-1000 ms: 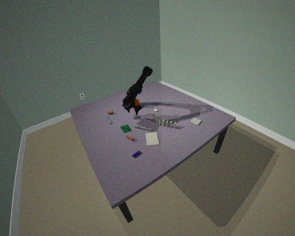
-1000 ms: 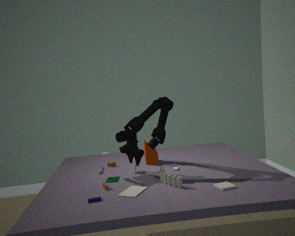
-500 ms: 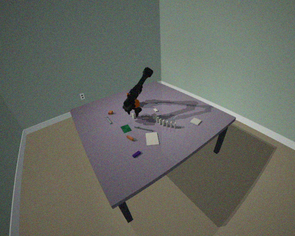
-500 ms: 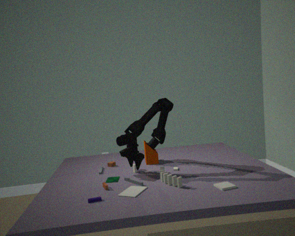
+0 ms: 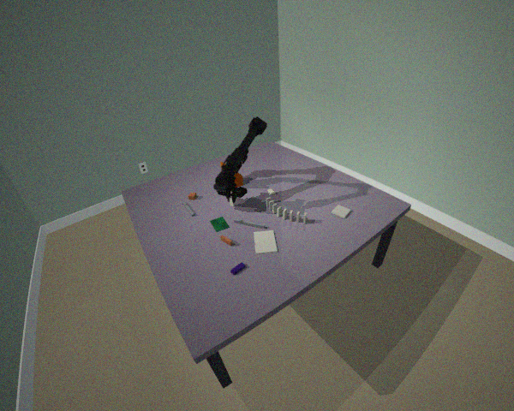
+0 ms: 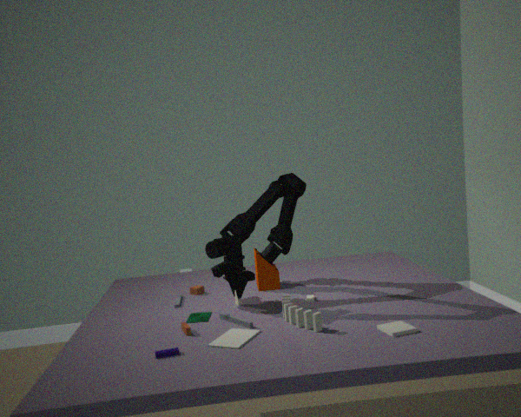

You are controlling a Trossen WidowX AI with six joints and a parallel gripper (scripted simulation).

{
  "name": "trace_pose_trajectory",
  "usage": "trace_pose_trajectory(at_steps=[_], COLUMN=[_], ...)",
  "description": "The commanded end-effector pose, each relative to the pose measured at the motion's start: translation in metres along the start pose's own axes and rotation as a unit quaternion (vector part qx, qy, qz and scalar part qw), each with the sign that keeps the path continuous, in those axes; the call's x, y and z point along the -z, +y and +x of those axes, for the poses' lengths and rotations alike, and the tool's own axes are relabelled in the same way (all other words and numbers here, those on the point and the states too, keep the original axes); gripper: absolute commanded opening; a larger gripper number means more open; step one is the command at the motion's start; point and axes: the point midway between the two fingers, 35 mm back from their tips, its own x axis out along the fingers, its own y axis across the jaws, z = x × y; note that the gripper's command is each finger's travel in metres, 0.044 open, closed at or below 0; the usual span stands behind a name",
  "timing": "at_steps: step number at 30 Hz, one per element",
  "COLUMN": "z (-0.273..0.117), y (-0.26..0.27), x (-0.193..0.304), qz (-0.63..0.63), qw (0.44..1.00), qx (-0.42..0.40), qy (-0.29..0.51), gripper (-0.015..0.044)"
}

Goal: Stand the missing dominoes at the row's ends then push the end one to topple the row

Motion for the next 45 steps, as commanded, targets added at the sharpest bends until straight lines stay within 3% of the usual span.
trace_pose_trajectory(at_steps=[1,8,15,17,23,28,34,45], z=[0.000,-0.010,-0.123,-0.135,-0.137,-0.141,-0.136,-0.116], y=[0.000,0.002,0.001,-0.001,0.009,0.080,0.146,0.151], x=[0.000,-0.002,-0.004,-0.001,0.003,0.042,0.109,0.109], qz=[0.002,0.002,0.001,0.001,-0.028,-0.255,-0.493,-0.499], qw=[1.000,1.000,1.000,1.000,1.000,0.967,0.870,0.867], qx=[-0.002,-0.001,0.002,0.002,0.003,0.004,-0.003,-0.003], qy=[0.000,-0.001,-0.003,-0.002,-0.004,-0.009,0.000,-0.001], gripper=[0.0107,0.0107,0.0107,0.0107,0.0107,0.0107,0.0107,0.0107])
